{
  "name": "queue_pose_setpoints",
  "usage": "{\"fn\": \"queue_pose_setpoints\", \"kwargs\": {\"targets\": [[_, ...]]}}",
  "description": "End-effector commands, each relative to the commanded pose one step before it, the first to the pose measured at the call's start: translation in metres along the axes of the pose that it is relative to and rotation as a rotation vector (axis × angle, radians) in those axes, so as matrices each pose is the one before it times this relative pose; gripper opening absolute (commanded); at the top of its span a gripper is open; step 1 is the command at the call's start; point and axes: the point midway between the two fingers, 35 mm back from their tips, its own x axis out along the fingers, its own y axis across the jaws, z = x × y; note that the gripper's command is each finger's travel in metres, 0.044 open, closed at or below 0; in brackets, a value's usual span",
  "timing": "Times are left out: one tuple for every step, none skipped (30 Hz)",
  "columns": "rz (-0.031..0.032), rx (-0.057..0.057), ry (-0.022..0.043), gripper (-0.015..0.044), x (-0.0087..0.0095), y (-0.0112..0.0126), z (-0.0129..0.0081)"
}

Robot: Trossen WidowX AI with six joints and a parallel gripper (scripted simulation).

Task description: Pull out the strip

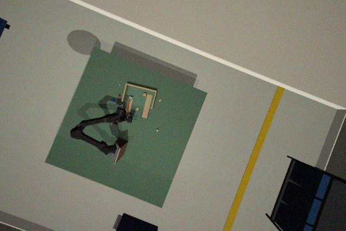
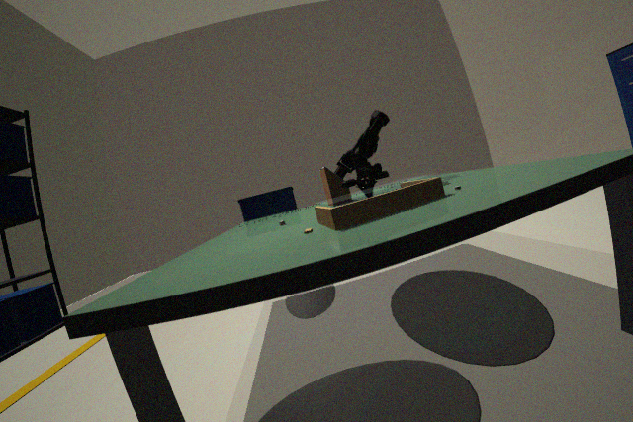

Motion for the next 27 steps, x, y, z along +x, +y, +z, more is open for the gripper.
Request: {"fn": "queue_pose_setpoints", "kwargs": {"targets": [[0.00338, 0.0064, 0.02462, 0.0000, 0.00523, -0.00024, -0.01490], [0.00000, 0.0001, 0.00005, 0.0000, 0.00001, -0.00003, -0.00142], [0.00000, 0.0001, 0.00005, 0.0000, 0.00001, -0.00003, -0.00136], [0.00000, 0.0001, 0.00005, 0.0000, 0.00001, -0.00003, -0.00142], [0.00000, 0.0001, 0.00005, 0.0000, 0.00001, -0.00003, -0.00135], [0.00000, 0.0001, 0.00005, 0.0000, 0.00001, -0.00003, -0.00141], [0.00000, 0.0001, 0.00006, 0.0000, 0.00001, -0.00003, -0.00161], [0.00000, 0.0001, 0.00006, 0.0000, 0.00001, -0.00003, -0.00168], [0.00000, 0.0001, 0.00006, 0.0000, 0.00001, -0.00003, -0.00155], [0.00000, 0.0001, 0.00006, 0.0000, 0.00001, -0.00003, -0.00154], [0.00000, 0.0001, 0.00005, 0.0000, 0.00001, -0.00003, -0.00151], [0.00000, 0.0001, 0.00005, 0.0000, 0.00001, -0.00003, -0.00151], [0.00000, 0.0001, 0.00005, 0.0000, 0.00001, -0.00003, -0.00150], [0.00000, 0.0001, 0.00005, 0.0000, 0.00001, -0.00003, -0.00151], [0.00000, 0.0001, 0.00005, 0.0000, 0.00001, -0.00003, -0.00148], [0.00000, 0.0001, 0.00005, 0.0000, 0.00001, -0.00003, -0.00148], [0.00000, 0.0001, 0.00005, 0.0000, 0.00001, -0.00003, -0.00146], [0.00000, 0.0001, 0.00005, 0.0000, 0.00001, -0.00003, -0.00147], [0.00000, 0.0001, 0.00005, 0.0000, 0.00001, -0.00003, -0.00145], [0.00000, 0.0001, 0.00005, 0.0000, 0.00001, -0.00003, -0.00146], [0.00000, 0.0001, 0.00005, 0.0000, 0.00001, -0.00003, -0.00143], [0.00000, 0.0001, 0.00005, 0.0000, 0.00001, -0.00003, -0.00144], [0.00000, 0.0001, 0.00005, 0.0000, 0.00001, -0.00003, -0.00142], [0.00000, 0.0001, 0.00005, 0.0000, 0.00001, -0.00003, -0.00143], [0.00000, 0.0001, 0.00005, 0.0000, 0.00001, -0.00003, -0.00140], [0.00000, 0.0001, 0.00005, 0.0000, 0.00001, -0.00003, -0.00142], [0.00000, 0.0001, 0.00005, 0.0000, 0.00001, -0.00003, -0.00139]]}}
